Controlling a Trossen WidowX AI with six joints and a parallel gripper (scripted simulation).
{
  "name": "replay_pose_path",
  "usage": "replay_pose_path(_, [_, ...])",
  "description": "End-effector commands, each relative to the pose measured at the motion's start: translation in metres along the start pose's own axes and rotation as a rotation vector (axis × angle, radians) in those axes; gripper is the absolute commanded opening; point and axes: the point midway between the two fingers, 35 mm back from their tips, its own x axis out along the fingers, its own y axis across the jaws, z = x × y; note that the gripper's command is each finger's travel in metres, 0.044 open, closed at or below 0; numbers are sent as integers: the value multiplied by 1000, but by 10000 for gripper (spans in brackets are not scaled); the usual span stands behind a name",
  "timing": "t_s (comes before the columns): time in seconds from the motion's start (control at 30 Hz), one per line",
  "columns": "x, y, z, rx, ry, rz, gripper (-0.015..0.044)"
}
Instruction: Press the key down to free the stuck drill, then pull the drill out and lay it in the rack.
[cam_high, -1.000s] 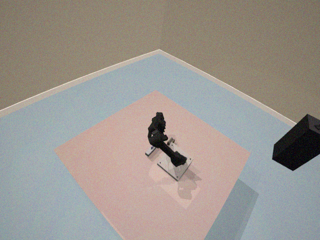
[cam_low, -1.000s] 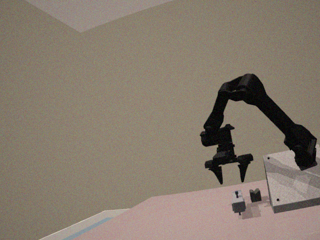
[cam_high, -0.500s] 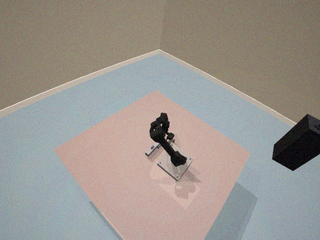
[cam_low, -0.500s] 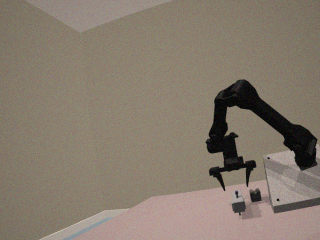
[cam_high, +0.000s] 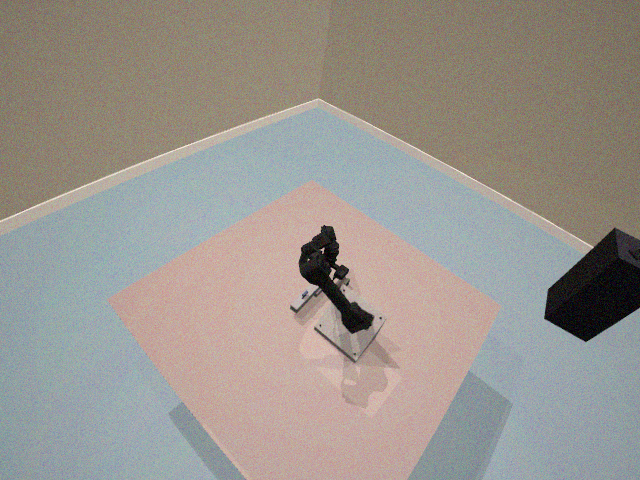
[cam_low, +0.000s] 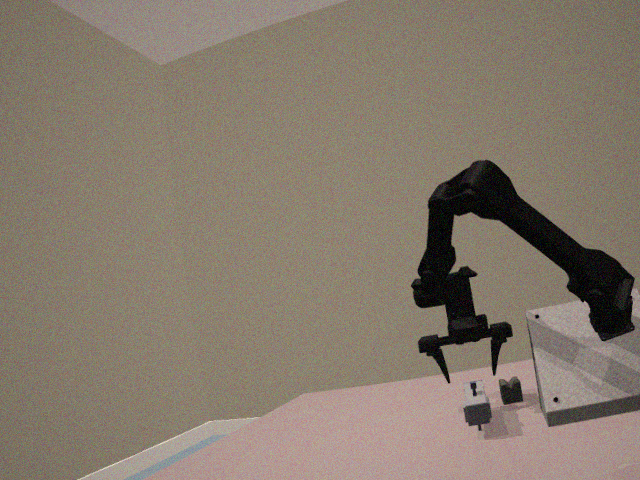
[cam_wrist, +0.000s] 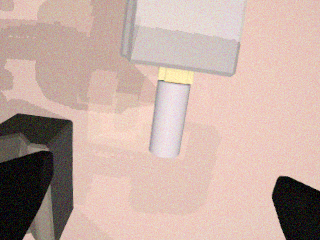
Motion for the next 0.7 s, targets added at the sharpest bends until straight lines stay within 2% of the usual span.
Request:
replay_pose_path(0.0, [6, 1, 2, 3, -1, 2, 440])
replay_pose_path(0.67, [38, 1, 11, 4, -3, 3, 440])
